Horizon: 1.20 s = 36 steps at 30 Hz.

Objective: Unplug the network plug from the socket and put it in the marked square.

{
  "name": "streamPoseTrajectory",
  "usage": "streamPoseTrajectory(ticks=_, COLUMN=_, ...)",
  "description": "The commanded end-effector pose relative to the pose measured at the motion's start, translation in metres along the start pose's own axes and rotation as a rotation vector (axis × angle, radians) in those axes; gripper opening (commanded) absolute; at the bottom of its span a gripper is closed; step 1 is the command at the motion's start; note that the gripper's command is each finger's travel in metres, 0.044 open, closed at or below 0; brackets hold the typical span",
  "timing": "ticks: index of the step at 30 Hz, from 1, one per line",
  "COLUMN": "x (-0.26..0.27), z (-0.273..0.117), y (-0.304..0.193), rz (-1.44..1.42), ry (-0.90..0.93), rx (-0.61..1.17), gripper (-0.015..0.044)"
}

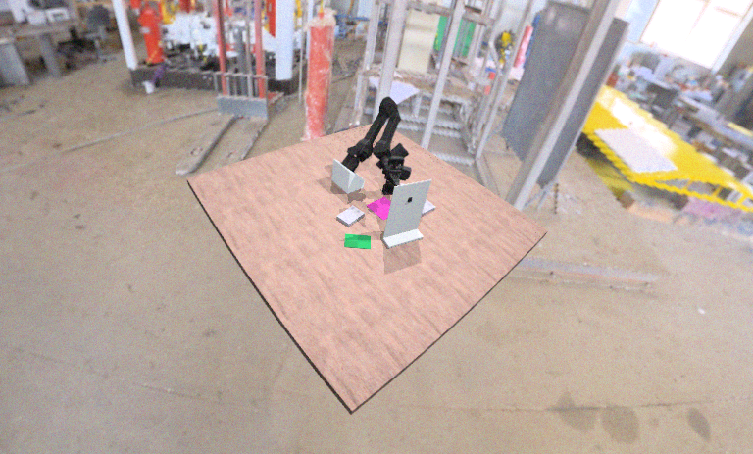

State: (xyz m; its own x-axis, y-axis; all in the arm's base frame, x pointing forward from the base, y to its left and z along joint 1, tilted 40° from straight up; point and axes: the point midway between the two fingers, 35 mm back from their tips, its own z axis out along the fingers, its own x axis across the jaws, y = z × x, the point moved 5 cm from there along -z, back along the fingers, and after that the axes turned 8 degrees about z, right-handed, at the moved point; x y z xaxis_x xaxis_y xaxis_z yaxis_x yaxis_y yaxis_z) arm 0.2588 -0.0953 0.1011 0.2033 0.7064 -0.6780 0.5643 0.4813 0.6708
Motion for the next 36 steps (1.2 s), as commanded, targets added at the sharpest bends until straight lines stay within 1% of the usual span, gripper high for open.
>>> streamPoseTrajectory(ticks=1, x=-0.004, z=0.000, y=0.001, rz=0.001, ry=0.000, rx=-0.002, gripper=0.0000)
streamPoseTrajectory(ticks=33, x=-0.061, z=-0.023, y=0.005, rz=0.002, ry=-0.006, rx=-0.001, gripper=0.0000)
streamPoseTrajectory(ticks=36, x=-0.056, z=-0.021, y=0.003, rz=-0.029, ry=0.036, rx=0.000, gripper=0.0000)
